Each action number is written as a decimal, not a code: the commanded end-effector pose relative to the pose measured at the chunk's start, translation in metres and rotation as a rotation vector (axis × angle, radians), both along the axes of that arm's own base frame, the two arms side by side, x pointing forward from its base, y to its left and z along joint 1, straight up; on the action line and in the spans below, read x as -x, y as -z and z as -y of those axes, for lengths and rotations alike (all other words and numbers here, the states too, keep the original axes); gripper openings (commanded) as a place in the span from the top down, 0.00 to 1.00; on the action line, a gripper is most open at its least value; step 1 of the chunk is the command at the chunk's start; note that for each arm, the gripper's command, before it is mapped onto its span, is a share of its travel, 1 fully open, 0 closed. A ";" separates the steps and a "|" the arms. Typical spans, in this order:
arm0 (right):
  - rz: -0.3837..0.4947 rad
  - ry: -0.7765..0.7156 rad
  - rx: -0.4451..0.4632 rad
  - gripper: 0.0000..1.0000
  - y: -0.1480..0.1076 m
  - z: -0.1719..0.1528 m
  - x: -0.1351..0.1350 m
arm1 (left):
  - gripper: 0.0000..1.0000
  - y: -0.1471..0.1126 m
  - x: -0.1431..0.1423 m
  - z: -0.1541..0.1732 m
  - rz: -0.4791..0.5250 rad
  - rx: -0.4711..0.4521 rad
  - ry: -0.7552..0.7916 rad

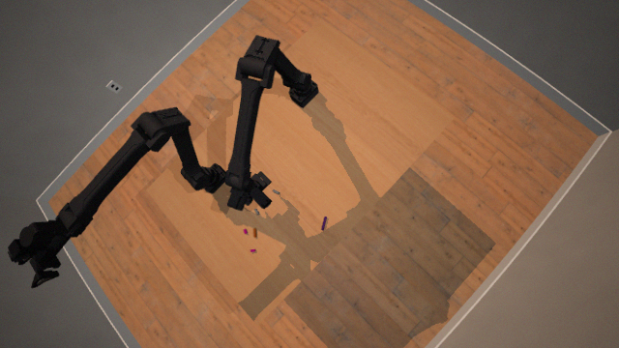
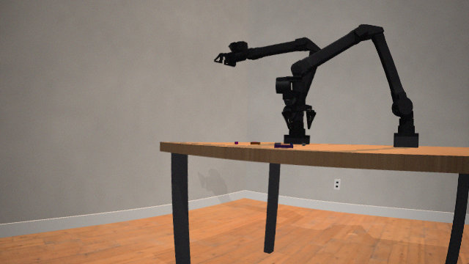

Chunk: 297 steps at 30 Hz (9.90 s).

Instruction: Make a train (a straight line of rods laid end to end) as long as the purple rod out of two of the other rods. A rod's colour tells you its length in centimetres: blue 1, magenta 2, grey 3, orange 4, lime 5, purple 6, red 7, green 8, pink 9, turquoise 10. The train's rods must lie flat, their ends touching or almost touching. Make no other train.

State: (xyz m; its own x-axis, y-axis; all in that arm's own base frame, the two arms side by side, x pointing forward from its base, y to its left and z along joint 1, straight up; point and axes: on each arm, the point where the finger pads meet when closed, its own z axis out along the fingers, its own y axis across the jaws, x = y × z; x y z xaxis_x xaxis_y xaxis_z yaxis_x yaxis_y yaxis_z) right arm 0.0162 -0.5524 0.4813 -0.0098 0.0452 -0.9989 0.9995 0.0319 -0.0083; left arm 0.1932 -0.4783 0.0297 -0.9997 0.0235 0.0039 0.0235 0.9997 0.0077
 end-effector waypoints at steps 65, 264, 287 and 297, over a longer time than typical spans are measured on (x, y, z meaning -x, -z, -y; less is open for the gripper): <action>0.009 0.014 0.045 0.00 -0.019 -0.008 0.007 | 0.00 -0.028 -0.009 0.024 0.026 0.058 -0.008; 0.009 0.014 0.045 0.00 -0.019 -0.008 0.007 | 0.00 -0.031 -0.133 0.139 0.065 0.004 2.354; 0.009 0.014 0.045 0.00 -0.019 -0.008 0.007 | 0.00 -0.031 -0.134 0.139 0.064 0.005 2.309; 0.009 0.014 0.045 0.00 -0.019 -0.008 0.007 | 0.00 -0.029 -0.134 0.139 0.059 0.012 2.028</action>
